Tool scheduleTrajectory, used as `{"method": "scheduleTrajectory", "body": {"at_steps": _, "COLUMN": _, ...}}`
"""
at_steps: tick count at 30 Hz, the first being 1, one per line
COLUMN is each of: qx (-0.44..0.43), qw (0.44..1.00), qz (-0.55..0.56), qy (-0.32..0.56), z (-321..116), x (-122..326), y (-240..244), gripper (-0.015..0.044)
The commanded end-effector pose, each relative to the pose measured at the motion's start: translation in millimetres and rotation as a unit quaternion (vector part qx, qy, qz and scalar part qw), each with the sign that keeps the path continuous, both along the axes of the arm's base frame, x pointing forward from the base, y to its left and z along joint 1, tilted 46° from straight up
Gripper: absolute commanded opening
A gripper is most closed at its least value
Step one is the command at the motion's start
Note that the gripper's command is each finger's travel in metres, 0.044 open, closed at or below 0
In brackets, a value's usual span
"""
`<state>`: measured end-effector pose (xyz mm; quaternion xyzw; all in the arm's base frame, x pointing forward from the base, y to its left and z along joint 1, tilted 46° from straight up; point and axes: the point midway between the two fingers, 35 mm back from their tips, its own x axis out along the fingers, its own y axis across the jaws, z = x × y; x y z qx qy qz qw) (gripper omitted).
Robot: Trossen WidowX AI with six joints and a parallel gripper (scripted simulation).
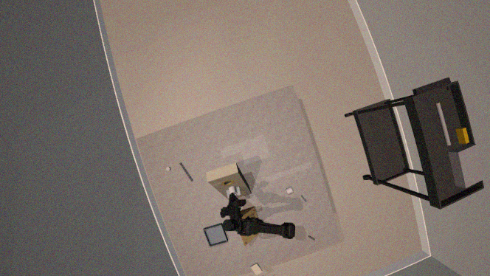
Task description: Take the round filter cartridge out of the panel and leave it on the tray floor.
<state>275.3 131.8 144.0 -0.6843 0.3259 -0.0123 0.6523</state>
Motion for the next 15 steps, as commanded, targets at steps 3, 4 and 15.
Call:
{"method": "scheduleTrajectory", "body": {"at_steps": 3, "qx": 0.004, "qw": 1.0, "qz": 0.0, "qy": -0.005, "z": 29.2, "x": 21.8, "y": 24.6, "gripper": 0.0105}}
{"method": "scheduleTrajectory", "body": {"at_steps": 4, "qx": 0.004, "qw": 1.0, "qz": 0.0, "qy": -0.005, "z": 29.2, "x": 21.8, "y": 24.6, "gripper": 0.0105}}
{"method": "scheduleTrajectory", "body": {"at_steps": 15, "qx": 0.009, "qw": 1.0, "qz": 0.0, "qy": -0.007, "z": 76.9, "x": 18.8, "y": 74.2, "gripper": 0.0394}}
